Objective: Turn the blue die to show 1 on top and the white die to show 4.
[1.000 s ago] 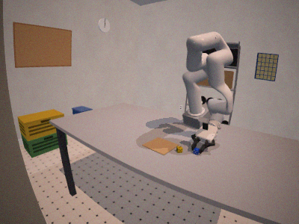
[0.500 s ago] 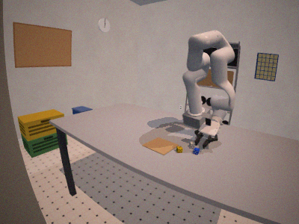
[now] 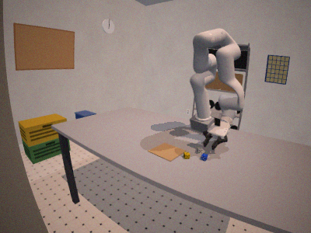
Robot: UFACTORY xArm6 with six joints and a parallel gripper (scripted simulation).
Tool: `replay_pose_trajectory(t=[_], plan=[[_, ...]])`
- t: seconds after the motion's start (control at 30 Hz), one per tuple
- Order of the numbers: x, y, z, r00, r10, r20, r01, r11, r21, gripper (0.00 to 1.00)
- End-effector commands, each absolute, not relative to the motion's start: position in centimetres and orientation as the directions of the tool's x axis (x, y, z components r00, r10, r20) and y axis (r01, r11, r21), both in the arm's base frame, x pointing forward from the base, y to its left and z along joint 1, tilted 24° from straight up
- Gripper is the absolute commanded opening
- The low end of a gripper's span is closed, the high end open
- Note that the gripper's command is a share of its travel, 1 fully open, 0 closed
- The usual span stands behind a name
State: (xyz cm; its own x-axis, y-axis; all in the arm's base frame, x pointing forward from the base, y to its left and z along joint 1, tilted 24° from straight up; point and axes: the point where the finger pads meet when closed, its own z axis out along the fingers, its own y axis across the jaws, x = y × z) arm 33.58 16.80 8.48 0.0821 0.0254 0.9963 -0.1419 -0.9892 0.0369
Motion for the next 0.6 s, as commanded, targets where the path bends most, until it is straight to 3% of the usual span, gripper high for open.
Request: replay_pose_trajectory(t=[0.0,0.57], plan=[[32.6,17.1,10.8,0.083,0.024,0.996,-0.142,-0.989,0.036,0.42],[32.3,17.1,12.0,0.126,0.018,0.992,-0.147,-0.989,0.036,0.42]])
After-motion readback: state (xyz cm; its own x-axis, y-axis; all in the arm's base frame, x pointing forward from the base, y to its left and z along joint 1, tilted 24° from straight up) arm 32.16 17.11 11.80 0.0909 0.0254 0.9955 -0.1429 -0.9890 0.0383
